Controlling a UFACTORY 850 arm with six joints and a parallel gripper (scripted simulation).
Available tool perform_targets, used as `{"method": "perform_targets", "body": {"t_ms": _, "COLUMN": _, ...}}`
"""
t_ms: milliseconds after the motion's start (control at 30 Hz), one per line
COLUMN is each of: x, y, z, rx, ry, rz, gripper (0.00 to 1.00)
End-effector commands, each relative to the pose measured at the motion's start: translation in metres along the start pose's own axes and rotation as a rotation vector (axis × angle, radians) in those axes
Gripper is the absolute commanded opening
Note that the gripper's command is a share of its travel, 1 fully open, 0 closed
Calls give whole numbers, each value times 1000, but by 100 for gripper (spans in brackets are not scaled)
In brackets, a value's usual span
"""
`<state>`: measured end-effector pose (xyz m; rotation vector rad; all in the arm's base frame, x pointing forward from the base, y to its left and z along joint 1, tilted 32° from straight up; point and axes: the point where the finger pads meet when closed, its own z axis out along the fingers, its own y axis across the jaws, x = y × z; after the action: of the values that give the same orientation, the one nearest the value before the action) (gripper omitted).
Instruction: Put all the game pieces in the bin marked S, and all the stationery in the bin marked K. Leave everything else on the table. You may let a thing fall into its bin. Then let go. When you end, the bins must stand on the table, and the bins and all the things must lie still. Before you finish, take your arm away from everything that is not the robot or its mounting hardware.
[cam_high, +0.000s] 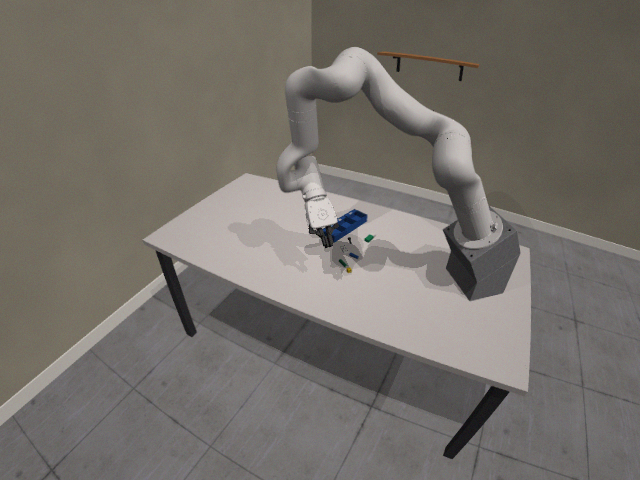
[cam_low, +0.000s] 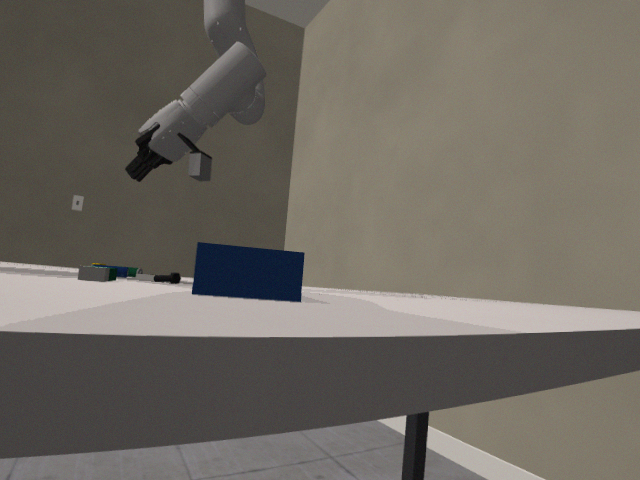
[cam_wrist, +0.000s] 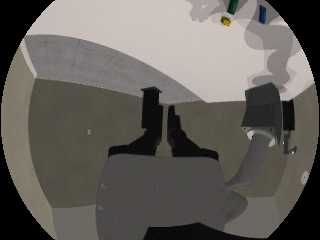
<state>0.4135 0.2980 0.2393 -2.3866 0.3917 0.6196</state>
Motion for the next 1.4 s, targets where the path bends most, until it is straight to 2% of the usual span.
{"method": "perform_targets", "body": {"t_ms": 0, "x": 15, "y": 6, "z": -9, "rx": 63, "ry": 66, "rz": -86, "gripper": 7}}
{"method": "perform_targets", "body": {"t_ms": 67, "x": 24, "y": 11, "z": -14, "rx": 82, "ry": 108, "rz": -130, "gripper": 7}}
{"method": "perform_targets", "body": {"t_ms": 167, "x": 24, "y": 11, "z": -14, "rx": 82, "ry": 108, "rz": -130, "gripper": 7}}
{"method": "perform_targets", "body": {"t_ms": 267, "x": 39, "y": 21, "z": -24, "rx": 103, "ry": 188, "rz": -206, "gripper": 7}}
{"method": "perform_targets", "body": {"t_ms": 367, "x": 41, "y": 23, "z": -26, "rx": 105, "ry": 197, "rz": -214, "gripper": 7}}
{"method": "perform_targets", "body": {"t_ms": 400, "x": 47, "y": 27, "z": -30, "rx": 109, "ry": 234, "rz": -247, "gripper": 7}}
{"method": "perform_targets", "body": {"t_ms": 467, "x": 50, "y": 30, "z": -33, "rx": 110, "ry": 242, "rz": -255, "gripper": 7}}
{"method": "perform_targets", "body": {"t_ms": 500, "x": 55, "y": 35, "z": -37, "rx": 110, "ry": 280, "rz": -287, "gripper": 7}}
{"method": "perform_targets", "body": {"t_ms": 600, "x": 58, "y": 38, "z": -39, "rx": 110, "ry": 288, "rz": -294, "gripper": 7}}
{"method": "perform_targets", "body": {"t_ms": 633, "x": 63, "y": 43, "z": -43, "rx": 106, "ry": 326, "rz": -325, "gripper": 7}}
{"method": "perform_targets", "body": {"t_ms": 733, "x": 66, "y": 46, "z": -46, "rx": 106, "ry": 333, "rz": -331, "gripper": 7}}
{"method": "perform_targets", "body": {"t_ms": 767, "x": 70, "y": 52, "z": -50, "rx": 98, "ry": 372, "rz": -362, "gripper": 7}}
{"method": "perform_targets", "body": {"t_ms": 867, "x": 73, "y": 55, "z": -53, "rx": 97, "ry": 378, "rz": -368, "gripper": 7}}
{"method": "perform_targets", "body": {"t_ms": 900, "x": 78, "y": 61, "z": -57, "rx": 85, "ry": 417, "rz": -398, "gripper": 7}}
{"method": "perform_targets", "body": {"t_ms": 1000, "x": 80, "y": 65, "z": -59, "rx": 84, "ry": 422, "rz": -402, "gripper": 7}}
{"method": "perform_targets", "body": {"t_ms": 1033, "x": 84, "y": 71, "z": -63, "rx": 68, "ry": 460, "rz": -432, "gripper": 7}}
{"method": "perform_targets", "body": {"t_ms": 1133, "x": 87, "y": 76, "z": -66, "rx": 66, "ry": 465, "rz": -436, "gripper": 7}}
{"method": "perform_targets", "body": {"t_ms": 1167, "x": 91, "y": 82, "z": -70, "rx": 47, "ry": 502, "rz": -464, "gripper": 7}}
{"method": "perform_targets", "body": {"t_ms": 1300, "x": 93, "y": 87, "z": -73, "rx": 45, "ry": 506, "rz": -468, "gripper": 7}}
{"method": "perform_targets", "body": {"t_ms": 1333, "x": 96, "y": 93, "z": -77, "rx": 22, "ry": 541, "rz": -495, "gripper": 7}}
{"method": "perform_targets", "body": {"t_ms": 1367, "x": 99, "y": 99, "z": -80, "rx": 19, "ry": 545, "rz": -498, "gripper": 7}}
